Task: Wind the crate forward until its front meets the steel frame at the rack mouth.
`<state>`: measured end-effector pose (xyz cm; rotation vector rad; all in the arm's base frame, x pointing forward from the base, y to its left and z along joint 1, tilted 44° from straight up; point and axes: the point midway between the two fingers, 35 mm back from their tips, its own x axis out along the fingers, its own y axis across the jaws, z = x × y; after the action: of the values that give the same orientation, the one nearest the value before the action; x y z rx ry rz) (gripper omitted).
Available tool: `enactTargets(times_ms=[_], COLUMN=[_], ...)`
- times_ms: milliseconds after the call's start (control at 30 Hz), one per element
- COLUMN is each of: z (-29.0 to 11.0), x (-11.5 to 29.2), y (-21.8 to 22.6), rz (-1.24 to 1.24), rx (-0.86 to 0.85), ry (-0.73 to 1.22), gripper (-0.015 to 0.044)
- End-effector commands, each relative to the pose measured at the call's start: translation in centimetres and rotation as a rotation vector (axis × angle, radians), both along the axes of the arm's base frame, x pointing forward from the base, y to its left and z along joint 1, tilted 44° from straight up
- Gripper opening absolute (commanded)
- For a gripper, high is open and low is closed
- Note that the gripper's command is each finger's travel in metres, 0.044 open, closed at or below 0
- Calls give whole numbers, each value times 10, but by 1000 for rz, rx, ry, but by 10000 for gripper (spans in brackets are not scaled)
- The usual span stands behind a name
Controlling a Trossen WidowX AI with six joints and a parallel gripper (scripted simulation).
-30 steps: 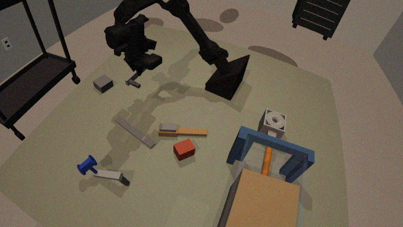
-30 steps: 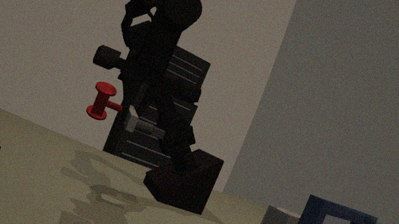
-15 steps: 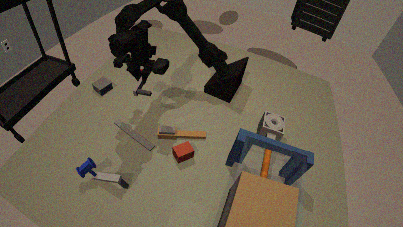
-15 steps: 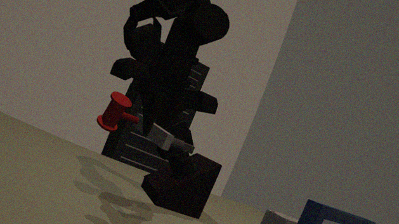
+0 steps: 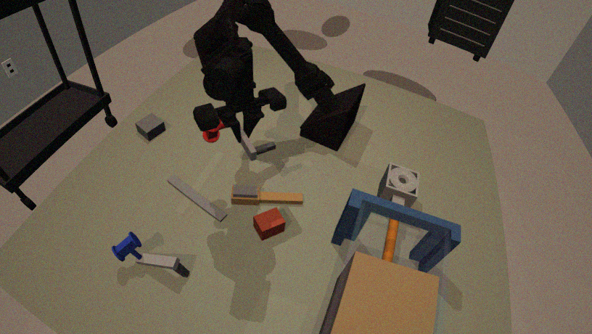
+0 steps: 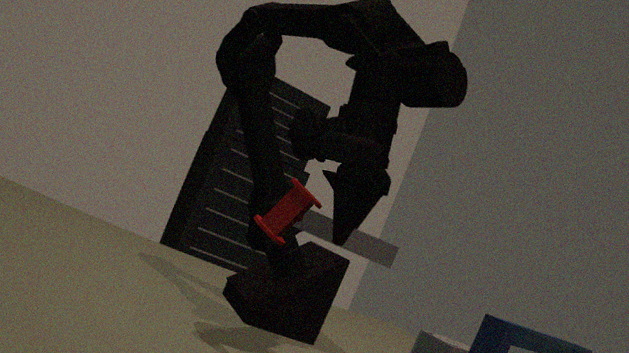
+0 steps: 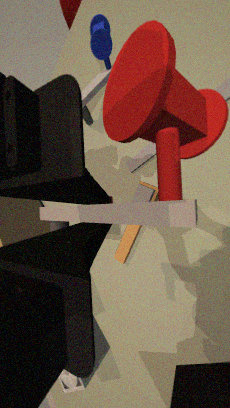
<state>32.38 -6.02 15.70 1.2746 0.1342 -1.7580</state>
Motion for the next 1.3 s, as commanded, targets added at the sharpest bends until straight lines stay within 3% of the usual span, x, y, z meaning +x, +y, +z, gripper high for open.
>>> enactTargets(times_ms=[0,600,1267], z=[-12,-95,-178], x=[4,-8,-77], y=[19,122,200], rz=[118,854,1613], rx=[16,83,128], ry=[71,646,1376], gripper=[0,0,0])
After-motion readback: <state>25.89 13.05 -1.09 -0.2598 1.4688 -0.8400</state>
